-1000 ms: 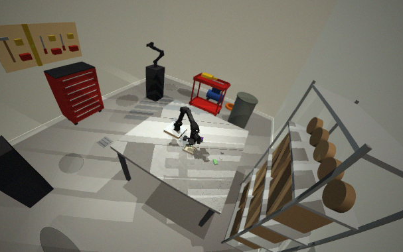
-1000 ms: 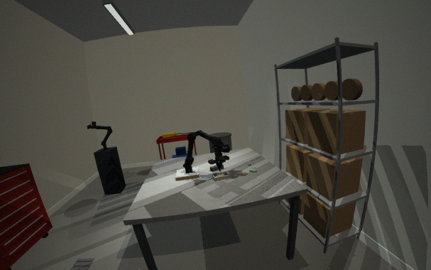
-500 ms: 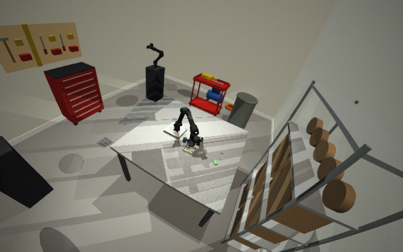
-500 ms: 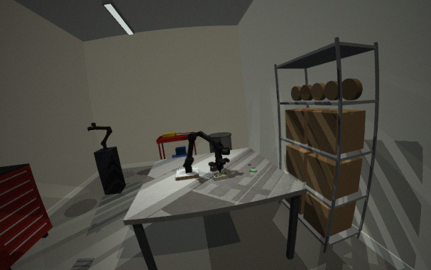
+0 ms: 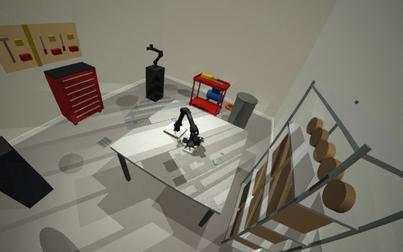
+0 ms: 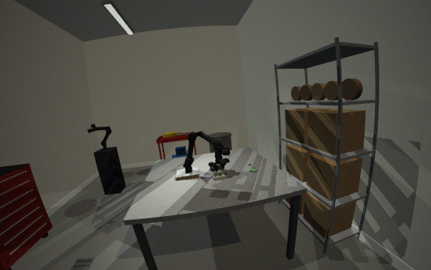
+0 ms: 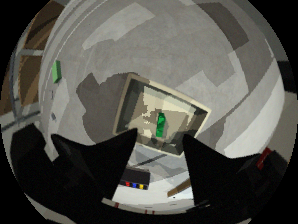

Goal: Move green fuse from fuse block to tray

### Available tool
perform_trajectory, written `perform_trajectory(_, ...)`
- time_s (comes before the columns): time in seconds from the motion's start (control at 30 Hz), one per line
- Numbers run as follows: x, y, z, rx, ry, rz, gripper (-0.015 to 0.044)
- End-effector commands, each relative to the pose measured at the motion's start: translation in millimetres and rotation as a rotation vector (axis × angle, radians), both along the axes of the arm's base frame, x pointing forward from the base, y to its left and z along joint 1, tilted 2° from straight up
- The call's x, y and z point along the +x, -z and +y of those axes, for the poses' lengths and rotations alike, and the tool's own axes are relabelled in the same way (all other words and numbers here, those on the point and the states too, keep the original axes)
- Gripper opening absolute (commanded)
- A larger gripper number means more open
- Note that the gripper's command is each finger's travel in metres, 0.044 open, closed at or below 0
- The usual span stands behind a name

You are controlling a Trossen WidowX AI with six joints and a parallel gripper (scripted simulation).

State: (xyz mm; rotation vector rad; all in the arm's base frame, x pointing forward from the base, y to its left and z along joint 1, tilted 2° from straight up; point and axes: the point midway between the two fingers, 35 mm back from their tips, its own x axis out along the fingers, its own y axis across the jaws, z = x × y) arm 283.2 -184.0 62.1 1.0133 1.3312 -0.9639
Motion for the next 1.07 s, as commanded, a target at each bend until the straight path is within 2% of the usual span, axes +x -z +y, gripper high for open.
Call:
perform_trajectory(0.0,0,-9,-1,-0.001,-0.001,-0.001,0.033)
perform_trajectory(0.13,-1,-37,-1,-0.002,-0.005,0.002,0.033)
perform_trajectory(1.03,0,-35,-1,0.002,0.001,0.004,0.033)
